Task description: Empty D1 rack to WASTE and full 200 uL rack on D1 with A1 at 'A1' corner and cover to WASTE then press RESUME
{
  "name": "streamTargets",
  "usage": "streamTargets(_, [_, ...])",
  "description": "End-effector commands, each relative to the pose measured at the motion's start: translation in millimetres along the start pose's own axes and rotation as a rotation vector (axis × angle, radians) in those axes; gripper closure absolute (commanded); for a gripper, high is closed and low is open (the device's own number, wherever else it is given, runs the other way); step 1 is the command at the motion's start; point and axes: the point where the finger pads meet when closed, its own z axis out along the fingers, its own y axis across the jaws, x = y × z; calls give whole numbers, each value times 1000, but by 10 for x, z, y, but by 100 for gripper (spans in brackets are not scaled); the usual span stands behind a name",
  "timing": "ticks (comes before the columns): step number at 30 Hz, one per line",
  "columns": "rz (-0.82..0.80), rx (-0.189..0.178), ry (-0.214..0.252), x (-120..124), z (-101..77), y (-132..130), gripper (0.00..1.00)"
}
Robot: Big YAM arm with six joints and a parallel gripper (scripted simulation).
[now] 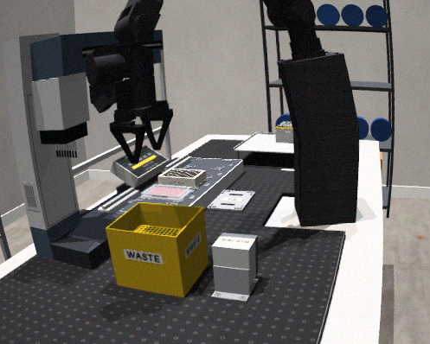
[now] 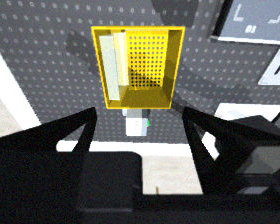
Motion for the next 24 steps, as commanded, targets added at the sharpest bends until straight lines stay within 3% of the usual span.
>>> streamTargets(1, [23,-10,-11,73,-156,85,0])
streamTargets(4, [84,-22,-15,36,-187,144,0])
streamTargets(8, [150,5,-2,31,-47,50,0])
streamTargets(24, [154,6,-2,12,-44,34,0])
